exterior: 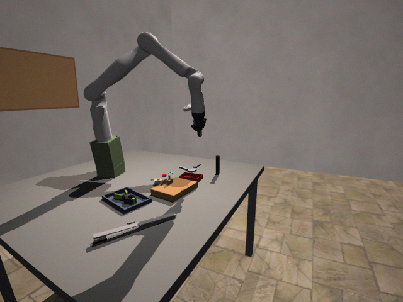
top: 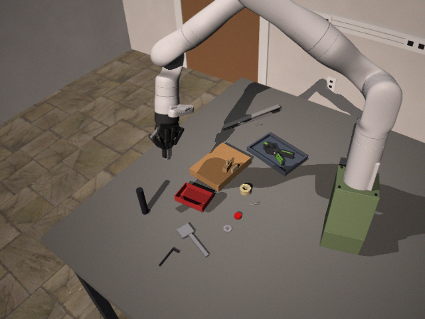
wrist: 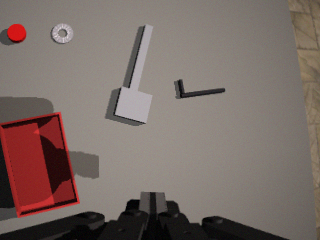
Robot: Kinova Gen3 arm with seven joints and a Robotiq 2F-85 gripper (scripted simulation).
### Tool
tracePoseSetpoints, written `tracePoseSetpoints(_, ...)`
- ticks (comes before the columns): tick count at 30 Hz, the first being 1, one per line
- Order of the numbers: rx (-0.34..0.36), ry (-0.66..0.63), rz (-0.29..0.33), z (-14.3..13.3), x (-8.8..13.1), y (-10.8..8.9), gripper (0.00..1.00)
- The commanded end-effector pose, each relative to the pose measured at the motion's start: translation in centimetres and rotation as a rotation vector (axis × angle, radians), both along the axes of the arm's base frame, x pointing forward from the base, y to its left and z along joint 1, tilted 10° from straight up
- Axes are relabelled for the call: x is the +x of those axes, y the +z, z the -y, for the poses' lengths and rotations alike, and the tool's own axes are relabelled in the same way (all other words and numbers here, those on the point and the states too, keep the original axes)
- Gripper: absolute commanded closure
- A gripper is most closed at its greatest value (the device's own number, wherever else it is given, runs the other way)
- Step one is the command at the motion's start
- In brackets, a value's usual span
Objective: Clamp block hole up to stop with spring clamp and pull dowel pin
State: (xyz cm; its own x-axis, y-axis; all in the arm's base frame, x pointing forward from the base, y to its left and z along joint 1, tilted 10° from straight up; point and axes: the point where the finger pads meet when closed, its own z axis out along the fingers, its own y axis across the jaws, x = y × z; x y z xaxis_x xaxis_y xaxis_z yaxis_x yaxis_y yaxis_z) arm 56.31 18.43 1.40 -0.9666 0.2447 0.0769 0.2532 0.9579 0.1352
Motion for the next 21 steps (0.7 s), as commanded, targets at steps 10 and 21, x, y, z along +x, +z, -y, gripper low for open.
tracePoseSetpoints(10, -0.135, -0.001, 0.050, 11.0, -1.7, -4.5, 0.90)
tracePoseSetpoints(21, -0.242, 0.020, 0.066, 19.5, -4.8, -7.0, 0.90)
